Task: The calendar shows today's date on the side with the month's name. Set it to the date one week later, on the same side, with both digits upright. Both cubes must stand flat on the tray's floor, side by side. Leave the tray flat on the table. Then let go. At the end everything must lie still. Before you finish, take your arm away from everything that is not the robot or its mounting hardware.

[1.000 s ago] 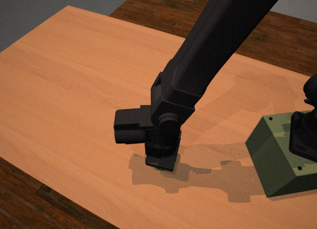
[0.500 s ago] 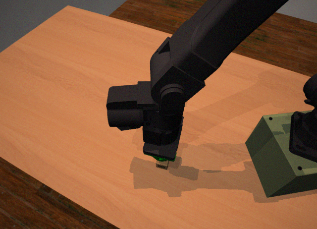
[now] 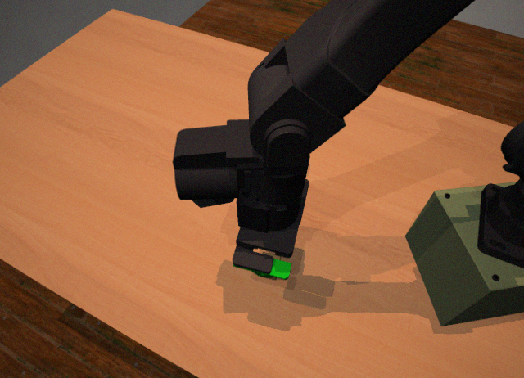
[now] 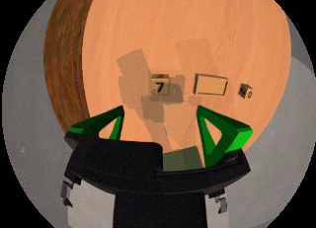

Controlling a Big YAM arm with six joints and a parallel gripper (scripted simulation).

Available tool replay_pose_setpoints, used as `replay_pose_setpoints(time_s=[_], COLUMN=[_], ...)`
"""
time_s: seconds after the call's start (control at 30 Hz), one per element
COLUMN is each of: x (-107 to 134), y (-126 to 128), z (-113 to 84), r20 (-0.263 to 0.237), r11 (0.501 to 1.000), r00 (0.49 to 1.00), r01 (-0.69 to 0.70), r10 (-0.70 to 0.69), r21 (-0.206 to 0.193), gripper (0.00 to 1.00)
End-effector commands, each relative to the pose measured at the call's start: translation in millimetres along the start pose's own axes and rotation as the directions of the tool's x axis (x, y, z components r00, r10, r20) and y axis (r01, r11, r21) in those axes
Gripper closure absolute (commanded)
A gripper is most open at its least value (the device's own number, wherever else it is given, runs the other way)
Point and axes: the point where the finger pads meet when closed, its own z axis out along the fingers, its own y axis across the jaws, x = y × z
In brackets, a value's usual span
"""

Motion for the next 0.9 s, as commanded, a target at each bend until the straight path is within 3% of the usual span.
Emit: replay_pose_setpoints(time_s=[0.0, 0.7, 0.87], x=[-22.8, -25.3, -30.2], y=[7.9, -0.4, -13.1], z=[-21.5, -21.0, -21.1], r20=[0.056, 0.056, 0.059], r11=[1.000, 1.000, 0.995], r00=[0.998, 0.998, 0.993], r01=[-0.011, 0.010, 0.100], r10=[0.011, -0.009, -0.099], r21=[-0.016, -0.013, -0.009], gripper=[0.00, 0.00, 0.00])
